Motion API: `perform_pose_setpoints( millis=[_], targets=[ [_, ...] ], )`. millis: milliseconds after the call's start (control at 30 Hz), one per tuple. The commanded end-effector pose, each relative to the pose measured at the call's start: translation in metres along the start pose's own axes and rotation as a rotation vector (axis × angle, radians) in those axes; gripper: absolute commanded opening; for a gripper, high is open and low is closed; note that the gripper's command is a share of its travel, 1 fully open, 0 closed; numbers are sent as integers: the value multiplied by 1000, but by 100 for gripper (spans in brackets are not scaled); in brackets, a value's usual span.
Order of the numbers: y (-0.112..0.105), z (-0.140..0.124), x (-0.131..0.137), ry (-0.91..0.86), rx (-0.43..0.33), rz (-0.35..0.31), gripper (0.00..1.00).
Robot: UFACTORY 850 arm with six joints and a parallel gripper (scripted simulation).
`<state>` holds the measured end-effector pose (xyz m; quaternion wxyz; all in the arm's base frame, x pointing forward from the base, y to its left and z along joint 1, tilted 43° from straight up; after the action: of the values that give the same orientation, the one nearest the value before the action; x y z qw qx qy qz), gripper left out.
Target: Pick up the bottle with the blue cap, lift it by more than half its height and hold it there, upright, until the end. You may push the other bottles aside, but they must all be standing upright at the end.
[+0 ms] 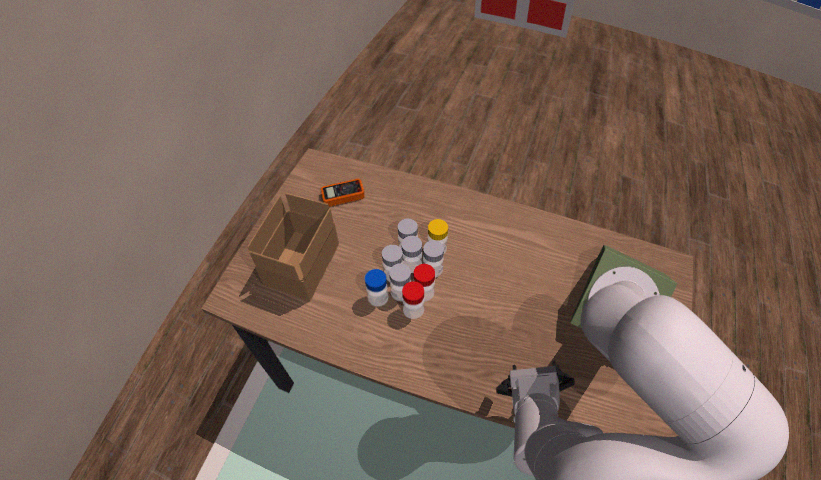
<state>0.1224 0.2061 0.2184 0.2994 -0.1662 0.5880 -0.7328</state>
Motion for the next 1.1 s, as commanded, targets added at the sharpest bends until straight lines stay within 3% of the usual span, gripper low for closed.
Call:
perform_pose_setpoints(
  millis=[0, 33, 67, 600, 1067],
  targets=[
    [0, 0, 0, 0, 0, 0, 100],
    [0, 0, 0, 0, 0, 0, 100],
    [0, 0, 0, 2, 0, -1, 79],
    [-2, 18, -26, 112, 9, -101, 79],
    [-3, 54, -69, 301, -40, -279, 79]
  ],
)
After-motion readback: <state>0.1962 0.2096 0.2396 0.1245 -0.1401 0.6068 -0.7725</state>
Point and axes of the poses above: the point where the finger pads meet when closed, its own y axis out along the fingers, its own x axis across the jaws, z = x × y, the point moved 4 cm from there along -y, back along the fingers, and after that the axes turned 7 degrees about -y, right-handed, at the moved point
